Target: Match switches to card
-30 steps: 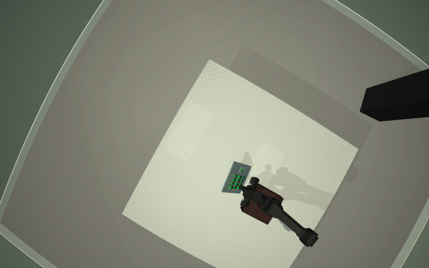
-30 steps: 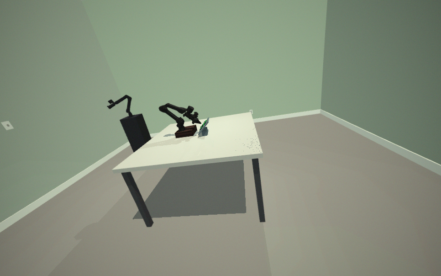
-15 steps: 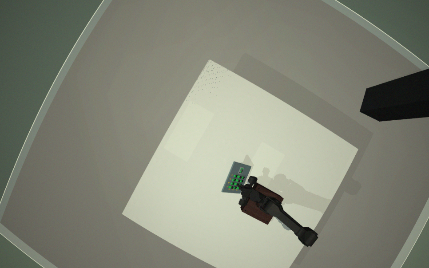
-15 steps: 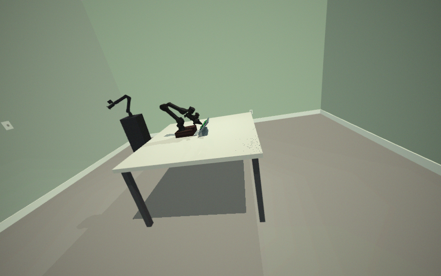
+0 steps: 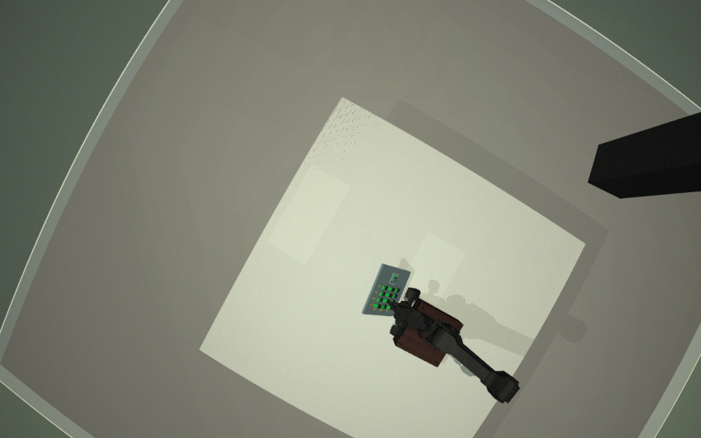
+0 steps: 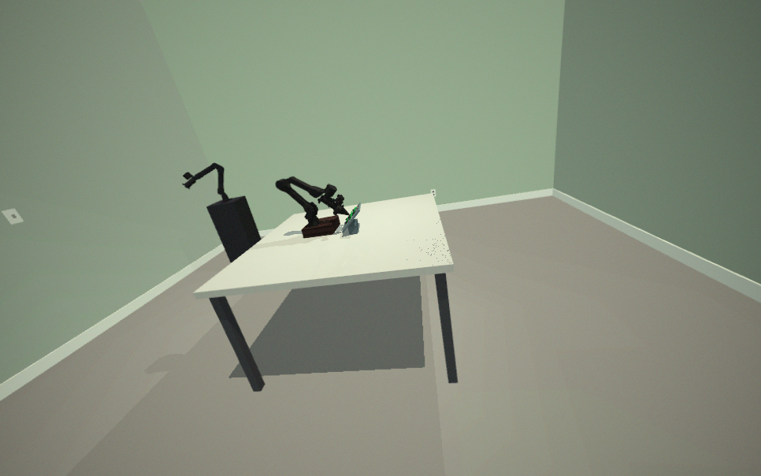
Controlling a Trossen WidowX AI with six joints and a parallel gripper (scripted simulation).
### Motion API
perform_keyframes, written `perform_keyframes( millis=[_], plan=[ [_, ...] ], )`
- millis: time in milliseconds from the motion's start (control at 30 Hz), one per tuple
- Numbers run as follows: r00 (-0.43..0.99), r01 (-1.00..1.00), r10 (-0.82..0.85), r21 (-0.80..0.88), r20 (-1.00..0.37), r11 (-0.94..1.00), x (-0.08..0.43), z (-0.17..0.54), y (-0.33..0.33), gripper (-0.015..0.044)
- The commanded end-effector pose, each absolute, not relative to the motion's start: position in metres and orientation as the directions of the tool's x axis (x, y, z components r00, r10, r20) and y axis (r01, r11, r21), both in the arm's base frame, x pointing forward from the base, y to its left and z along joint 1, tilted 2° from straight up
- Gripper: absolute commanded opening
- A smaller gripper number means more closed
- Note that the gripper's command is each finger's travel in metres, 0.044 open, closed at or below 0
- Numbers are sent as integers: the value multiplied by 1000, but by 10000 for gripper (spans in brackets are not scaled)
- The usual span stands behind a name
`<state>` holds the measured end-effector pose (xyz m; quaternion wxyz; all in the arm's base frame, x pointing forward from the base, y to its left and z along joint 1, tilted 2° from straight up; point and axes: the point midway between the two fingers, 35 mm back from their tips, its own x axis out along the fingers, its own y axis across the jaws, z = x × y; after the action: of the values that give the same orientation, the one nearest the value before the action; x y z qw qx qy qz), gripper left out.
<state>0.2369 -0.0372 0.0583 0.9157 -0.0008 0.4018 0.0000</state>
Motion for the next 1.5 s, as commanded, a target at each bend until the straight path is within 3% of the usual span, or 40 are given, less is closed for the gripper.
perform_keyframes(
  millis=[0, 1467],
  plan=[
    [674, 7, -3, 1, -738, 1000, 236, 57, -37, 0],
    [675, 7, -3, 2, -738, 1000, 239, 53, -37, 0]
  ],
)
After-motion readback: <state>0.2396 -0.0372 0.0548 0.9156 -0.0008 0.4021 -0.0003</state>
